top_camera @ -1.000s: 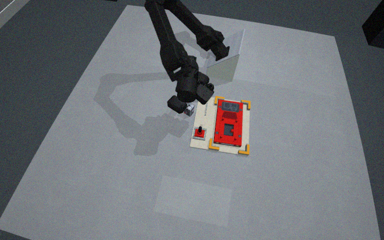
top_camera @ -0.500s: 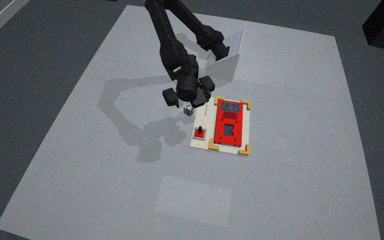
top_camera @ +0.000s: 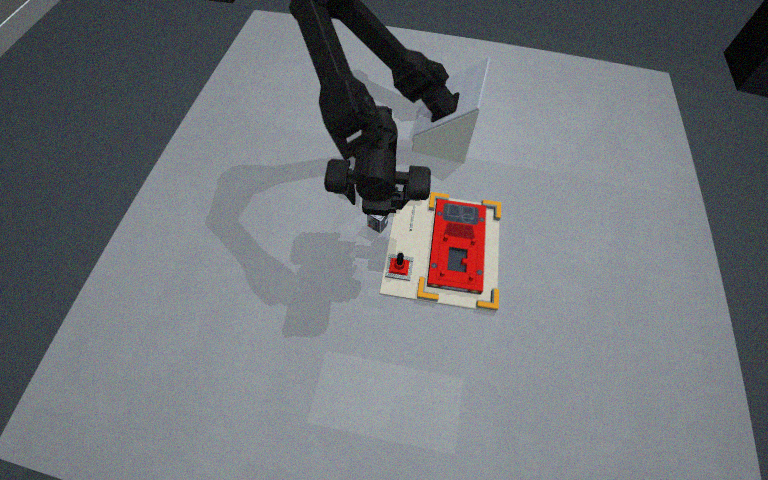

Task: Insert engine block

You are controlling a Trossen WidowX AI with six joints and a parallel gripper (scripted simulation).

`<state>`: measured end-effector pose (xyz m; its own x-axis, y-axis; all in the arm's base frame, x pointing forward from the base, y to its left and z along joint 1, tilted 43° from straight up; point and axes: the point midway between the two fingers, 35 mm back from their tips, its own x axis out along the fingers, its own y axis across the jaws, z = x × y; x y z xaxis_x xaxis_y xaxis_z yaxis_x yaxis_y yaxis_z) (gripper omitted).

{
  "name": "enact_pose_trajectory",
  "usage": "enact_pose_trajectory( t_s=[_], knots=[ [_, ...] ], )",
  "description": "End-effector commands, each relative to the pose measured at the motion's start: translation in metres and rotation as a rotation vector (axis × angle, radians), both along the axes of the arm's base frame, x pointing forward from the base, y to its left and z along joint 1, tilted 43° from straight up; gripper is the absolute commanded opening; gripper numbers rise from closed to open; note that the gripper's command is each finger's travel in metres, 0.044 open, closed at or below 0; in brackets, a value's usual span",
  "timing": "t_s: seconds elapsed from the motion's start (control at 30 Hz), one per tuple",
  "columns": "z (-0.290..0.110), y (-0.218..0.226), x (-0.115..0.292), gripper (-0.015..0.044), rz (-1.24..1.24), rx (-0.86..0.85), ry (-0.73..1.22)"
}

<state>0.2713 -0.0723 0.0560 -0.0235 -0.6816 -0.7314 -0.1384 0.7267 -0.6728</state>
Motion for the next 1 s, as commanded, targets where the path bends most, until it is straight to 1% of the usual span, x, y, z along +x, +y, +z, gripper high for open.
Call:
enact_pose_trajectory(
  t_s=[0.0,0.37,0.6,0.7,0.97],
  knots=[
    [0.001,0.002,0.000,0.0440,-0.094,0.003,-0.086],
    [0.004,0.004,0.000,0.0440,-0.356,-0.006,-0.328],
    [0.003,0.004,0.000,0.0440,-0.360,-0.006,-0.332],
    [-0.007,-0.005,-0.001,0.0440,-0.360,-0.006,-0.332],
    [-0.014,-0.012,0.000,0.0440,-0.360,-0.006,-0.332]
  ],
)
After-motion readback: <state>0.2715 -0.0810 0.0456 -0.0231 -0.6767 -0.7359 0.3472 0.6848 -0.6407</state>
